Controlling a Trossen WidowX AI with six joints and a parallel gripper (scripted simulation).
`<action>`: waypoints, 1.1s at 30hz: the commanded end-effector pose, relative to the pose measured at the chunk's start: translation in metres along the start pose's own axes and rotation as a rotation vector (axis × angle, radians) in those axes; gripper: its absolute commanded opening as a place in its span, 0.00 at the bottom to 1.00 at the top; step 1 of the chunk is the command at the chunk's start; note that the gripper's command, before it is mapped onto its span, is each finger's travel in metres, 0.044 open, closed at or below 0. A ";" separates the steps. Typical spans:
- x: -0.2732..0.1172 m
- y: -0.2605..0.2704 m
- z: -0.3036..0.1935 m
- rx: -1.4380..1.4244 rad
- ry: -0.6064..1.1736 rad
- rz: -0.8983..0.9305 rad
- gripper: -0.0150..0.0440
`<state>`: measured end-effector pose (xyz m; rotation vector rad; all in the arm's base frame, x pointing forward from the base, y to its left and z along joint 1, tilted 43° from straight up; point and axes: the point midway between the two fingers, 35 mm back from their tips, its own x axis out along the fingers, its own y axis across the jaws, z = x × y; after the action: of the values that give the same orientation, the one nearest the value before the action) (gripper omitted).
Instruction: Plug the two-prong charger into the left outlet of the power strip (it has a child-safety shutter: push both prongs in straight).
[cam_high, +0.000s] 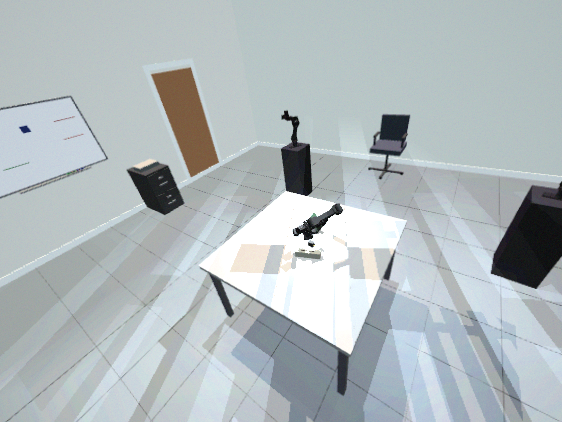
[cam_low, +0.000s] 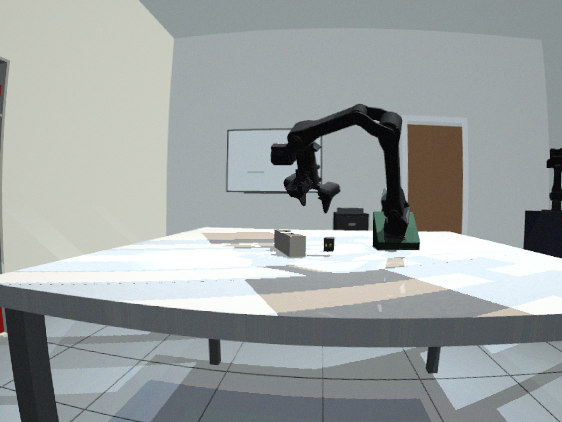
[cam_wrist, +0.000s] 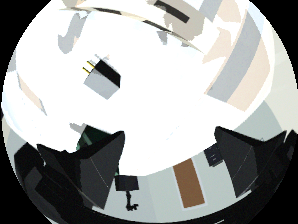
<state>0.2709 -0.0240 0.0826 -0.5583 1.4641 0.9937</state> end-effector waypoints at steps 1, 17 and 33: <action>0.006 0.013 0.003 -0.109 -0.074 0.032 1.00; 0.022 0.055 0.010 -0.439 -0.329 0.074 1.00; 0.028 0.076 0.015 -0.602 -0.470 0.052 1.00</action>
<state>0.2130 0.0313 0.0760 -0.6503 0.7786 1.4972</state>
